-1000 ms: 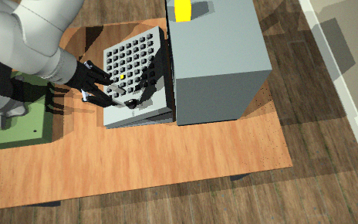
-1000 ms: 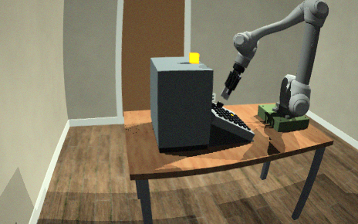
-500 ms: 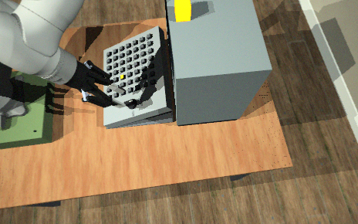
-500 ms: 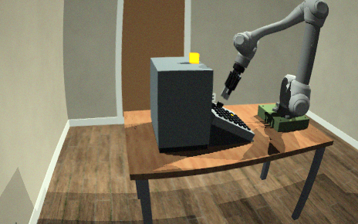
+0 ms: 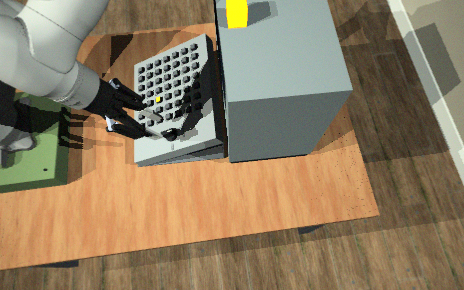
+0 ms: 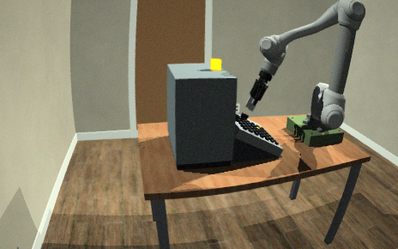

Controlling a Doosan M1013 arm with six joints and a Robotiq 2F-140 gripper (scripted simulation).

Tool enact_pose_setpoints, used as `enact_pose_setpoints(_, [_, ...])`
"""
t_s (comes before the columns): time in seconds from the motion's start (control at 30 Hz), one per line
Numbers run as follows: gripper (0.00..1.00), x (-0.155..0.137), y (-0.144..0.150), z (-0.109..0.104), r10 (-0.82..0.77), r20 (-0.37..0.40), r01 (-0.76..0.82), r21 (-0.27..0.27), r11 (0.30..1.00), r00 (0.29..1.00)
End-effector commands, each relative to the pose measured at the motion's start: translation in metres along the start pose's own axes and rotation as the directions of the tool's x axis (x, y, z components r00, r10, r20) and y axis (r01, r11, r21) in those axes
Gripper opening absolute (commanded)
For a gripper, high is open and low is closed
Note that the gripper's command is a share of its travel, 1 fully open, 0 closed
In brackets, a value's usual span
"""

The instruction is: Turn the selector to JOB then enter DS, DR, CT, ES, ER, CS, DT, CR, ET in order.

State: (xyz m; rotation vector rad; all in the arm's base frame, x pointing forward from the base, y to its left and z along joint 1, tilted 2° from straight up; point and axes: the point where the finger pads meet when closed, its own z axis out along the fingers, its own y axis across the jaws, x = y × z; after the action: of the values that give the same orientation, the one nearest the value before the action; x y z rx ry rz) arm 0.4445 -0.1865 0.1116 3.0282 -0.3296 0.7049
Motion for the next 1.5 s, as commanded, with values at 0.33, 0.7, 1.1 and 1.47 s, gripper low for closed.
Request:
enact_pose_setpoints(0.33, [0.33, 0.0, 0.0, 0.0, 0.0, 0.0, 0.0, 0.0, 1.0, 1.0])
enact_pose_setpoints(0.7, [0.33, 0.0, 0.0, 0.001, 0.0, 0.0, 0.0, 0.0, 1.0, 1.0])
enact_pose_setpoints(1.1, [0.33, 0.0, 0.0, 0.007, 0.0, 0.0, 0.0, 0.0, 1.0, 1.0])
enact_pose_setpoints(1.47, [0.33, 0.0, 0.0, 0.02, 0.0, 0.0, 0.0, 0.0, 1.0, 1.0])
